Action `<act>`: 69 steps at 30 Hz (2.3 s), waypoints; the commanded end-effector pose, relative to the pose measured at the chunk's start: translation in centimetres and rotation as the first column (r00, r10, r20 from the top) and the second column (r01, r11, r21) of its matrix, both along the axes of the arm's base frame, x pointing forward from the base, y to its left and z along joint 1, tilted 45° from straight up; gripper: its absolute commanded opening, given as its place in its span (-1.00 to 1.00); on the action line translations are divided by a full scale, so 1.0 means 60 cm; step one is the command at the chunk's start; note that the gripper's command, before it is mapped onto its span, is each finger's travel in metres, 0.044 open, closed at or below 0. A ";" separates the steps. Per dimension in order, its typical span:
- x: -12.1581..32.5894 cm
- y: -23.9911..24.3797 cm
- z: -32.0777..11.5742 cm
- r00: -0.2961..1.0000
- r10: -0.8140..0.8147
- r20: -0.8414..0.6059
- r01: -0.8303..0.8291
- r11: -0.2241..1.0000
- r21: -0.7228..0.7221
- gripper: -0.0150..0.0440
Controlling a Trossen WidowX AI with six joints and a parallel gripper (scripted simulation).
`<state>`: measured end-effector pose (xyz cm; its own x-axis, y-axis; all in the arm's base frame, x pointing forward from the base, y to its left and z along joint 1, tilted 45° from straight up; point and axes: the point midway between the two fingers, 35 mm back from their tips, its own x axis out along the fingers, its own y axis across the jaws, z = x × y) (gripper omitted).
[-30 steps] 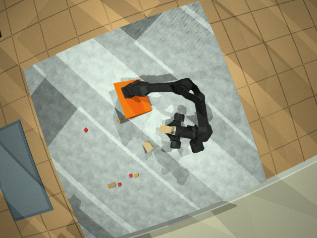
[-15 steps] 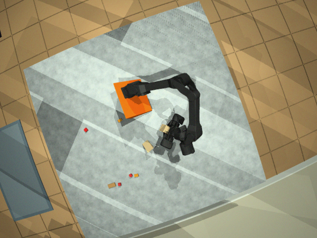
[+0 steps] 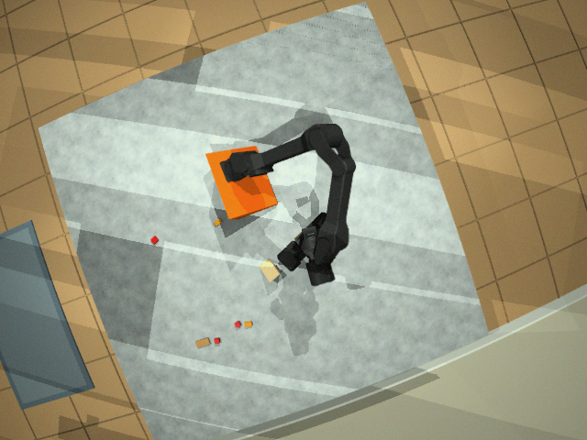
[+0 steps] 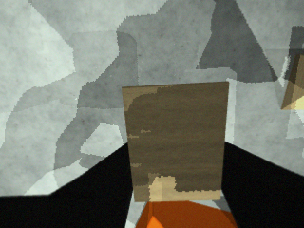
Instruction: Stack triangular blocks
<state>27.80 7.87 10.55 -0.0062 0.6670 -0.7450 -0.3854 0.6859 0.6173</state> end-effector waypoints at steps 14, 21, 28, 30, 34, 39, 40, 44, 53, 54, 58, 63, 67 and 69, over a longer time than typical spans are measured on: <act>0.011 -0.055 -0.024 0.997 -0.074 -0.009 0.074 0.997 0.032 -0.49; 0.014 -0.104 -0.052 0.996 -0.082 -0.017 0.083 0.996 0.023 -0.49; 0.013 -0.154 -0.077 0.996 -0.084 -0.020 0.084 0.996 0.021 -0.49; 0.012 -0.169 -0.084 0.996 -0.082 -0.019 0.082 0.996 0.022 -0.49; 0.009 -0.198 -0.098 0.997 -0.078 -0.018 0.078 0.997 0.026 -0.49; 0.003 -0.235 -0.115 0.997 -0.072 -0.015 0.072 0.997 0.035 -0.49; 0.001 -0.242 -0.119 0.997 -0.071 -0.014 0.071 0.997 0.037 -0.49; -0.004 -0.259 -0.128 0.998 -0.067 -0.011 0.068 0.997 0.043 -0.49; 0.018 -0.227 -0.161 0.998 -0.069 -0.010 0.069 0.997 0.040 -0.49; 0.021 -0.222 -0.166 0.998 -0.069 -0.010 0.069 0.997 0.040 -0.49; 0.034 -0.199 -0.184 0.998 -0.069 -0.010 0.069 0.997 0.041 -0.49; 0.049 -0.170 -0.204 0.998 -0.068 -0.009 0.068 0.997 0.046 -0.49; 0.048 -0.165 -0.206 0.998 -0.067 -0.009 0.068 0.997 0.046 -0.49; 0.048 -0.164 -0.206 0.998 -0.067 -0.009 0.068 0.997 0.046 -0.49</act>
<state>30.73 -2.19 -1.68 0.0310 0.6966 -0.7168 -0.3424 0.6811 0.6472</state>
